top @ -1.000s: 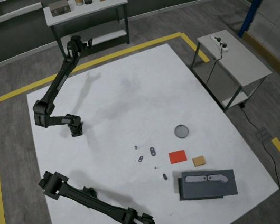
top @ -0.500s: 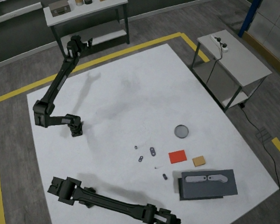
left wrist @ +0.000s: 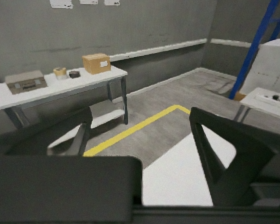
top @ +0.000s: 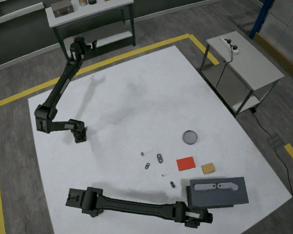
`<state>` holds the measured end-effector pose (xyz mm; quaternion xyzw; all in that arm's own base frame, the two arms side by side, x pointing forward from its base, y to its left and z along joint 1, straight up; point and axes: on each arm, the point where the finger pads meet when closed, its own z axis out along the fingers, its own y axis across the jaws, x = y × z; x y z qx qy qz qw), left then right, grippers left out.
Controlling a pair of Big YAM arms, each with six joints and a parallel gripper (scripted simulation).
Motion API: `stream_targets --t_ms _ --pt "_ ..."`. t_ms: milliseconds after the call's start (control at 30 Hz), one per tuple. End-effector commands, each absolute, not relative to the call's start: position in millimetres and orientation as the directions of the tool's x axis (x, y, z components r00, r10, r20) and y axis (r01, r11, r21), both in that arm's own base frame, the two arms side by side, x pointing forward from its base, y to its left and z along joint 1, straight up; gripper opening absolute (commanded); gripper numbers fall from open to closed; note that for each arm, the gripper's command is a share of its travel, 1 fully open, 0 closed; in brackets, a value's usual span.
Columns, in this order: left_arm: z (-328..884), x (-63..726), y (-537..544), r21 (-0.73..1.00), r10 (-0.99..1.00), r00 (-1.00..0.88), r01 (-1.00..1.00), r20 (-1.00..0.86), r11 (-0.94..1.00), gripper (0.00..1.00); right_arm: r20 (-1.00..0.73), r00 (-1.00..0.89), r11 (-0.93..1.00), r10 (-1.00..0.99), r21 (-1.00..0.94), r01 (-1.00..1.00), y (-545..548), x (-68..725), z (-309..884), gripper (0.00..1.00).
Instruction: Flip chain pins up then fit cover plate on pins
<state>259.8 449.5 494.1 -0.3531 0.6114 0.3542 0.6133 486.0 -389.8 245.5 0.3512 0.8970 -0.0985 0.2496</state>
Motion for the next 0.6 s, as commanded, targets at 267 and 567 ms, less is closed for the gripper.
stream_targets --t_ms 267,567 --pt "536.0 264.4 448.0 -0.002 0.063 0.039 -0.862 -0.997 0.506 1.00 -0.537 -0.667 0.793 0.516 0.004 0.610 -367.4 593.7 294.7 0.21" --pt "536.0 264.4 448.0 -0.002 0.063 0.039 -0.862 -0.997 0.506 1.00 -0.537 -0.699 0.830 0.472 0.003 0.558 -337.3 650.5 304.7 0.21"
